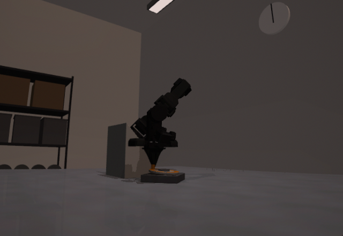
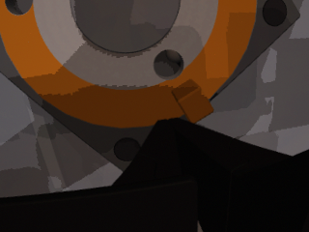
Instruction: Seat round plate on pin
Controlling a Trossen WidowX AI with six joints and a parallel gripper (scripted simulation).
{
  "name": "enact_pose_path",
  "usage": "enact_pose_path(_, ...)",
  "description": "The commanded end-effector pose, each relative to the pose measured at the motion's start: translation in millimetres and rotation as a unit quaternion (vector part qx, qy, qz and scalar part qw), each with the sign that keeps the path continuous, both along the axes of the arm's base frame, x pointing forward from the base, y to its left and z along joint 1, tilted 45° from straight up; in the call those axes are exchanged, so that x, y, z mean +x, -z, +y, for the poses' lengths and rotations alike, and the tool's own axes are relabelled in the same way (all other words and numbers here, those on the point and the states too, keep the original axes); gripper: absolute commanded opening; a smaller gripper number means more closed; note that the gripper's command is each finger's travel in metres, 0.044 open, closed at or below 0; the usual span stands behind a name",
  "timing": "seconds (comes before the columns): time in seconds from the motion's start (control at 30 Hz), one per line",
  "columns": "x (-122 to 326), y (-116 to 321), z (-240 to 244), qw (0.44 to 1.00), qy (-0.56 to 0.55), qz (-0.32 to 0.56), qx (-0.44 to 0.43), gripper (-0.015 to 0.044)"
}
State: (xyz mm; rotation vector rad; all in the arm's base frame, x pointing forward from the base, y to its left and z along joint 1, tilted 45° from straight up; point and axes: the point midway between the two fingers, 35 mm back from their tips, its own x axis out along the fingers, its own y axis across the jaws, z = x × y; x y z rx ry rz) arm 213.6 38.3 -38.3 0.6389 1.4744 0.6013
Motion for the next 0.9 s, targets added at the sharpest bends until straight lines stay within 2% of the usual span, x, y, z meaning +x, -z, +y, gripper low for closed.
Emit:
enact_pose_path(0.0, 1.6, 2.0, -3.0, 1.0, -0.001, -0.002, -0.003, 0.0)
enact_pose_path(0.3, 2.8, 4.7, -5.9, 1.0, -0.001, -0.002, -0.003, 0.0)
enact_pose_path(0.67, -0.5, -26.4, -35.9, 1.0, -0.001, -0.002, -0.004, 0.0)
enact_pose_path(0.87, -0.4, -20.4, -29.6, 1.0, 0.001, 0.001, -0.002, 0.0)
